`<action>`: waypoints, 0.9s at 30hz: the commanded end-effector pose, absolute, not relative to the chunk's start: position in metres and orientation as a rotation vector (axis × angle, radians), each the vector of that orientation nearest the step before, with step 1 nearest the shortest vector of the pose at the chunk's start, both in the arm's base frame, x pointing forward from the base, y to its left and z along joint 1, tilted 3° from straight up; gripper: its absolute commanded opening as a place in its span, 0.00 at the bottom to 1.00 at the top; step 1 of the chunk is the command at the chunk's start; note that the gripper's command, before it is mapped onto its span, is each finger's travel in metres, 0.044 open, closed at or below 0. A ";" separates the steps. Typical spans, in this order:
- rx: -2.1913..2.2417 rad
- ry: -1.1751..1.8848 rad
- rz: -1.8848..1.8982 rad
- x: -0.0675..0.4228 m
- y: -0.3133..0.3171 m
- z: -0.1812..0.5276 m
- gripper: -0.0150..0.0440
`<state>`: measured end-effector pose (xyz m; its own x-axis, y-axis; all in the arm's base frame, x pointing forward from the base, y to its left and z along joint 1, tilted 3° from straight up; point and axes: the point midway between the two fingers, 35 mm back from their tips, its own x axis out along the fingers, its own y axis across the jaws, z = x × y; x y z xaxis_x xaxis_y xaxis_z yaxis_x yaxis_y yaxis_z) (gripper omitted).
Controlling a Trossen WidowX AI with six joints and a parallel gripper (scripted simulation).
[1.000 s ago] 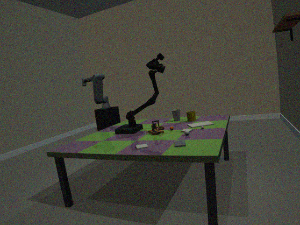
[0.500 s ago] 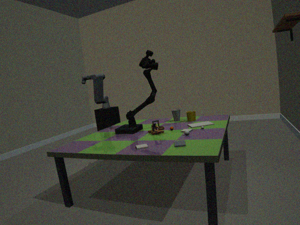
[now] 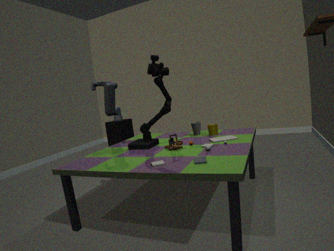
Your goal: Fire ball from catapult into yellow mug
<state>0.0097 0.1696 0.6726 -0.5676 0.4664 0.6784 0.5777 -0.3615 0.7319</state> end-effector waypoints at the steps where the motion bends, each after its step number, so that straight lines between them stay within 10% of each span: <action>1: -1.355 -1.637 -2.183 -0.008 0.155 0.675 1.00; 27: -0.960 -0.843 -2.498 -0.087 0.031 0.672 1.00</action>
